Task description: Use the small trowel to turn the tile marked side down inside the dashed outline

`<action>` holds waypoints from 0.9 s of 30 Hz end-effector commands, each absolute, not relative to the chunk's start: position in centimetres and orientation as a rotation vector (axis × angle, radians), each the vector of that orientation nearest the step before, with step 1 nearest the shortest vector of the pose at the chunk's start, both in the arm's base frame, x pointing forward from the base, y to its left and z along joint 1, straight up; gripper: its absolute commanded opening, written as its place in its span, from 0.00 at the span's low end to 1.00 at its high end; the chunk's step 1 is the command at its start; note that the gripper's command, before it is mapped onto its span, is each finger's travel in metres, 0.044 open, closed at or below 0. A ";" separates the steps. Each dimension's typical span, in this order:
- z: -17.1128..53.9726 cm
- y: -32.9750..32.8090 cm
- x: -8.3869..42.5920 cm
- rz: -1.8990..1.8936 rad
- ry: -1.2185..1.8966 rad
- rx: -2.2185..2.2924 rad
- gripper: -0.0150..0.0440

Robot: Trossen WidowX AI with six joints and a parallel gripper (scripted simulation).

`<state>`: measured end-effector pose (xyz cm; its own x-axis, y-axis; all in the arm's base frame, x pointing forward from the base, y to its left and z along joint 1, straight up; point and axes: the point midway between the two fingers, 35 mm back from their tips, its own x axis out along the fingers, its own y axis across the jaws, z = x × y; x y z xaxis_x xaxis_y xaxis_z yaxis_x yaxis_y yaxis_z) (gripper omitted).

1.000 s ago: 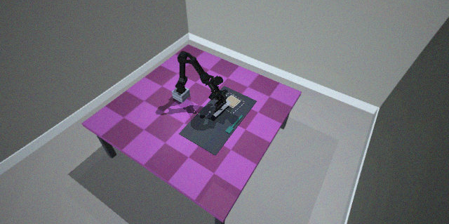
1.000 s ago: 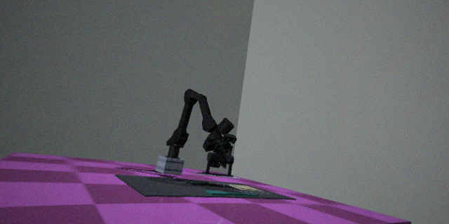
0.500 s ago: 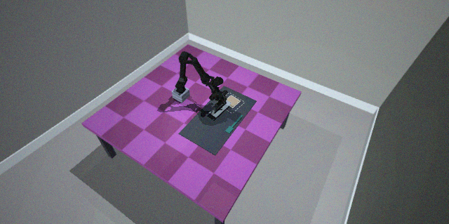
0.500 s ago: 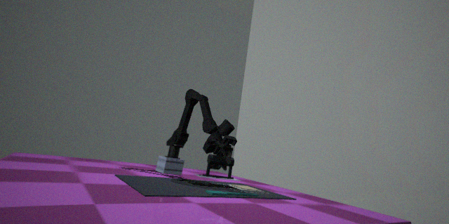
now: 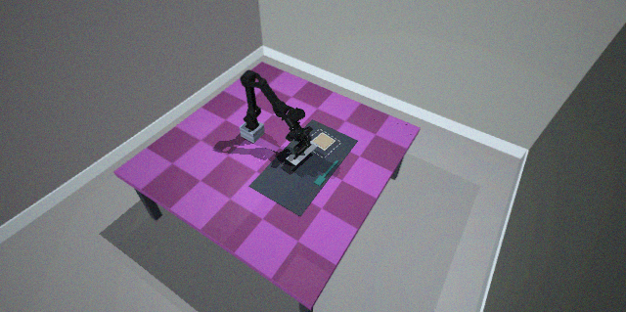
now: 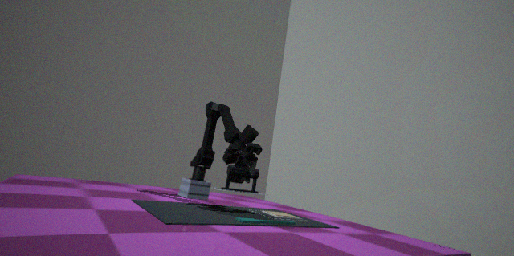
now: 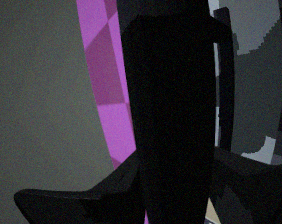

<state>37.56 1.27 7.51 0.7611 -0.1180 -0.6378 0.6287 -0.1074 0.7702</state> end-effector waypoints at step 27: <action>10.1 -1.9 36.6 -0.644 0.412 1.559 0.25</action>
<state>36.53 -1.92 9.84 0.7693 -0.1202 -0.6275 0.6189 -0.1038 0.7786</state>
